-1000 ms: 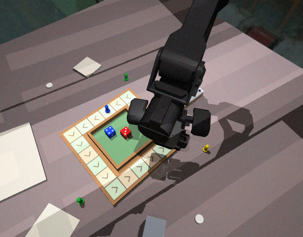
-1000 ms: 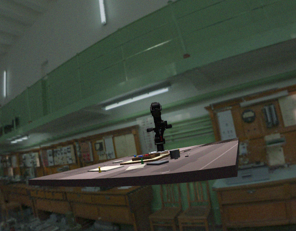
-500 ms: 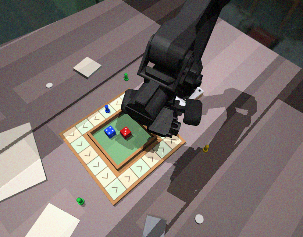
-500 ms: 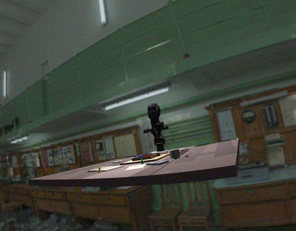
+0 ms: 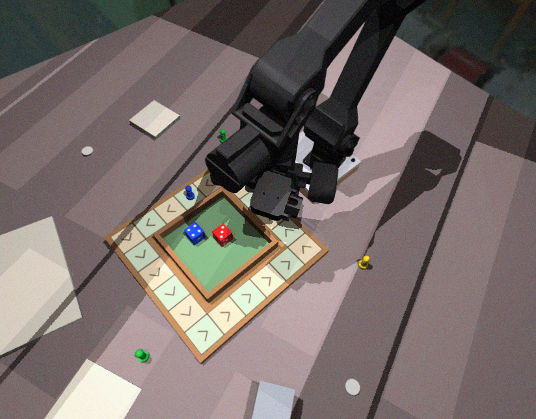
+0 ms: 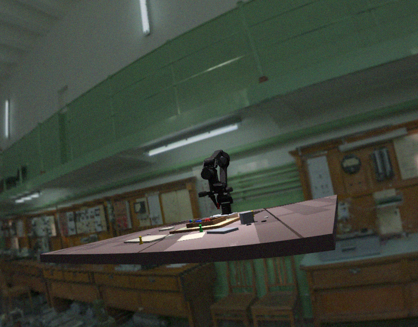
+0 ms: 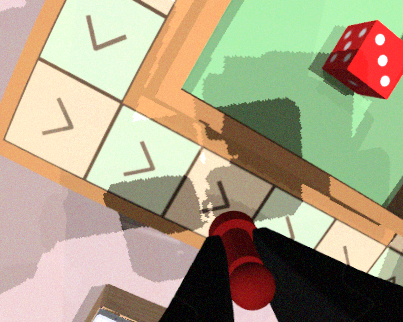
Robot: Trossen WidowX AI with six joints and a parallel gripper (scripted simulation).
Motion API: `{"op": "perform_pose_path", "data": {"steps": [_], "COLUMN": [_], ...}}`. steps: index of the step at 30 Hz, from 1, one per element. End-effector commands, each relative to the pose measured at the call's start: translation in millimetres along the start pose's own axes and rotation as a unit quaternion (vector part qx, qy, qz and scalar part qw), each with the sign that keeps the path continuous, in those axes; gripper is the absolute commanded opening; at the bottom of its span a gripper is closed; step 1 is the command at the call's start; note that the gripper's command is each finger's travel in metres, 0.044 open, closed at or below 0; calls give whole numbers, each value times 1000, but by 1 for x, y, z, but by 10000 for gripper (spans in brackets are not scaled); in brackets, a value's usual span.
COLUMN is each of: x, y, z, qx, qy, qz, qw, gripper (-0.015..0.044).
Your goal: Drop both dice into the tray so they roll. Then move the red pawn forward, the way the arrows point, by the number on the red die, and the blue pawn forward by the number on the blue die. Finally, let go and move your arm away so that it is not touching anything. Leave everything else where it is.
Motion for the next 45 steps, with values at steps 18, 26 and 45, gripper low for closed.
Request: {"op": "perform_pose_path", "data": {"steps": [18,26,45], "x": [-51,-59,-63], "y": [-18,-18,-17], "z": [0,0,-1], "qx": [2,2,4], "qy": [2,2,0], "qz": [1,1,0], "qw": [1000,1000,1000], "gripper": [0,0,341]}}
Point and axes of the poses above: the point midway between the two fingers, 35 mm back from their tips, its own x axis back along the fingers, its own z axis across the jaws, y = z × x, the point moved 9 cm from there along x, back along the fingers, and after that the axes turned 9 degrees about x, right-handed, at the moved point
